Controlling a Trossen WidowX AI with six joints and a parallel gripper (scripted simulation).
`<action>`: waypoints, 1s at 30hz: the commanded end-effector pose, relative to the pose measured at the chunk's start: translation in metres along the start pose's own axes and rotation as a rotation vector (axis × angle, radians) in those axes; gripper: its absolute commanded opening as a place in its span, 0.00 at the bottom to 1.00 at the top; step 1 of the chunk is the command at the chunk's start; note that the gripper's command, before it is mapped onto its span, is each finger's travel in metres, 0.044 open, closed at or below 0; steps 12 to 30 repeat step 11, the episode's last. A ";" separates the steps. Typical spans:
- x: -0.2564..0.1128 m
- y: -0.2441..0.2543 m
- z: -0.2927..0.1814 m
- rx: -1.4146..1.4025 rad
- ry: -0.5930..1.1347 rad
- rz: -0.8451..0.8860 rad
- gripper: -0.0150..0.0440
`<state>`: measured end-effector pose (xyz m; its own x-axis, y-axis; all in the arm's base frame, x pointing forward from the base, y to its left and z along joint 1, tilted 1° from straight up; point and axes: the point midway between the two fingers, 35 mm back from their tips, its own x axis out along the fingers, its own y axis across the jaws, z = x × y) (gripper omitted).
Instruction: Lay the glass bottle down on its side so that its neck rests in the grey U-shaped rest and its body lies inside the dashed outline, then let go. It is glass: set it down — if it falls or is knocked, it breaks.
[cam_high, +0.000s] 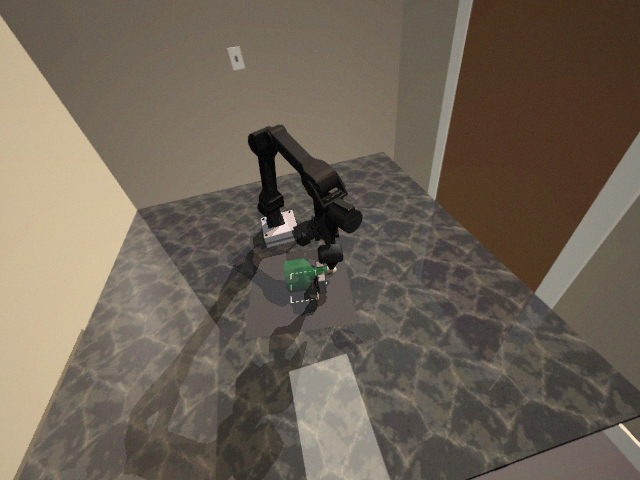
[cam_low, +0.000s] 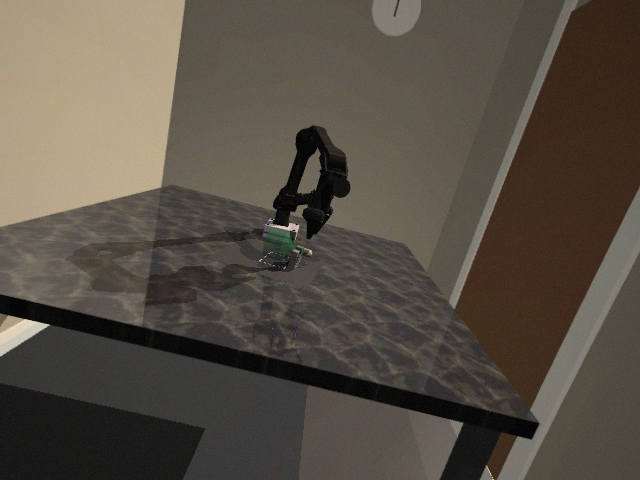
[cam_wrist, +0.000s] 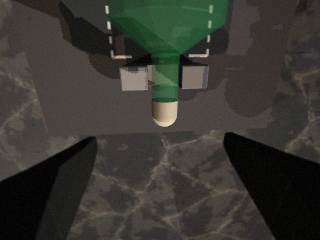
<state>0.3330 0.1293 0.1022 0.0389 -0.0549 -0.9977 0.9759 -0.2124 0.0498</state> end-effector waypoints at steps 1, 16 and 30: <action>-0.010 -0.004 -0.002 -0.024 0.040 -0.020 1.00; -0.016 -0.003 -0.001 -0.024 0.040 -0.020 1.00; -0.016 -0.003 -0.001 -0.024 0.040 -0.020 1.00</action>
